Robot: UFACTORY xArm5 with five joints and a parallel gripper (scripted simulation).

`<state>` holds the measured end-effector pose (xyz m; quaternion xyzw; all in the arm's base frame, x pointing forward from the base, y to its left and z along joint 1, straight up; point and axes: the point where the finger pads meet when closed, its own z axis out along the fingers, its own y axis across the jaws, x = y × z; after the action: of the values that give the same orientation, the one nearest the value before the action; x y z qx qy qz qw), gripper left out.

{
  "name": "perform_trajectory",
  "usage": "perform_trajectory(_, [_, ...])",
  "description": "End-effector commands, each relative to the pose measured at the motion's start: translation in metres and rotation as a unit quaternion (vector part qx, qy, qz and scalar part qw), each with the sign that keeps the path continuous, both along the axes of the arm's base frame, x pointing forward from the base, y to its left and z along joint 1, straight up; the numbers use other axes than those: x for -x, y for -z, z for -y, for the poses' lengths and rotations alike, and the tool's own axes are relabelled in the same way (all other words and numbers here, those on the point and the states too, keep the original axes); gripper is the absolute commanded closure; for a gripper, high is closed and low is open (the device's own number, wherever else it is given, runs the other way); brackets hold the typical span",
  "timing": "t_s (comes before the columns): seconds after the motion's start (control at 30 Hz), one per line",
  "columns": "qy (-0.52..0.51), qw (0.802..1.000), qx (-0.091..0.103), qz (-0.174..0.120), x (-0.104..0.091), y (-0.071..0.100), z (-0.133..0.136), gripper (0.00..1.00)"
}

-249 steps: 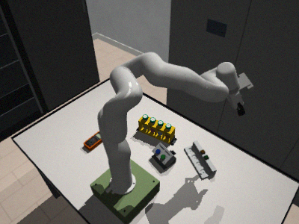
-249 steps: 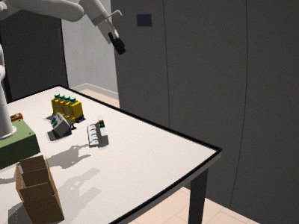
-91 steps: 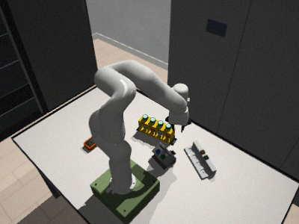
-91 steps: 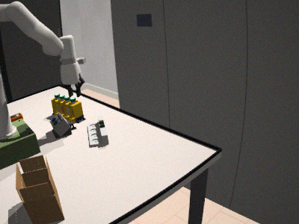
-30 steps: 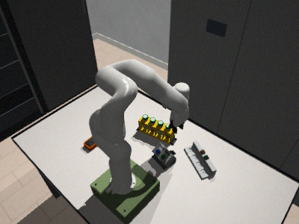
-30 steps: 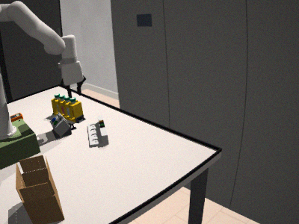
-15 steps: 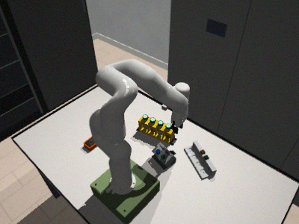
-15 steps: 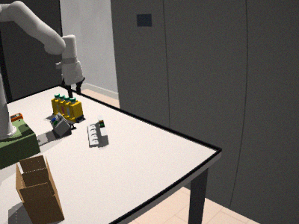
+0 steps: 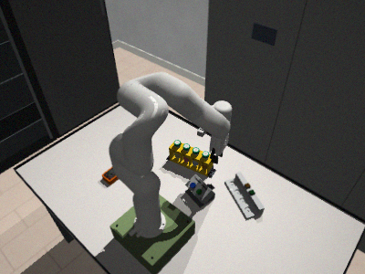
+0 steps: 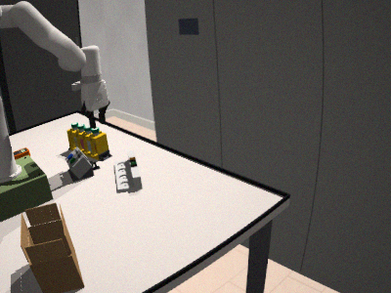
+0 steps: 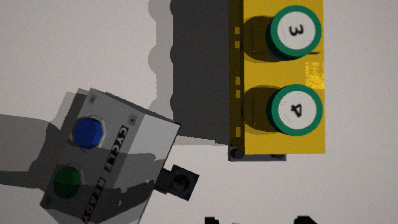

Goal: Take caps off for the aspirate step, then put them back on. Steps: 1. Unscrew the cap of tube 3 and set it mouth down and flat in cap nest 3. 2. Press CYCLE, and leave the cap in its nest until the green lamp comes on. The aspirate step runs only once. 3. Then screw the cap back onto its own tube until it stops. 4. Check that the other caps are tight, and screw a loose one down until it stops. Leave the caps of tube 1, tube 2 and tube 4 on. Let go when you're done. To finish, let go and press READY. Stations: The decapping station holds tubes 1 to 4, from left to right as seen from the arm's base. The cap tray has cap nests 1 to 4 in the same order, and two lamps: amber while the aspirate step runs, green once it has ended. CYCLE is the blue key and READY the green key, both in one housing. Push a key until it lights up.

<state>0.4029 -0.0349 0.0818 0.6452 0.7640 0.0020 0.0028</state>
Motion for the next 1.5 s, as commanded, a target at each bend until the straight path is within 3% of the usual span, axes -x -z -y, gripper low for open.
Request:
perform_trajectory(0.0, [0.083,0.997,0.000,0.002,-0.003,-0.001,-0.017,0.54])
perform_trajectory(0.07, [0.149,0.989,0.000,0.002,-0.004,-0.001,-0.032,0.54])
perform_trajectory(0.17, [0.162,0.987,-0.001,0.002,-0.005,-0.001,-0.035,0.54])
perform_trajectory(0.23, [0.244,0.970,-0.001,0.002,-0.006,-0.001,-0.051,0.54])
perform_trajectory(0.47, [0.382,0.924,-0.003,0.002,-0.010,-0.001,-0.091,0.54])
perform_trajectory(0.63, [0.382,0.924,-0.003,0.002,-0.014,-0.001,-0.127,0.54])
perform_trajectory(0.87, [0.382,0.924,-0.003,0.002,-0.014,-0.001,-0.128,0.54])
perform_trajectory(1.23, [0.382,0.924,-0.003,0.002,-0.015,0.032,-0.128,0.54])
perform_trajectory(1.47, [0.382,0.924,-0.003,0.002,-0.015,0.035,-0.128,0.54])
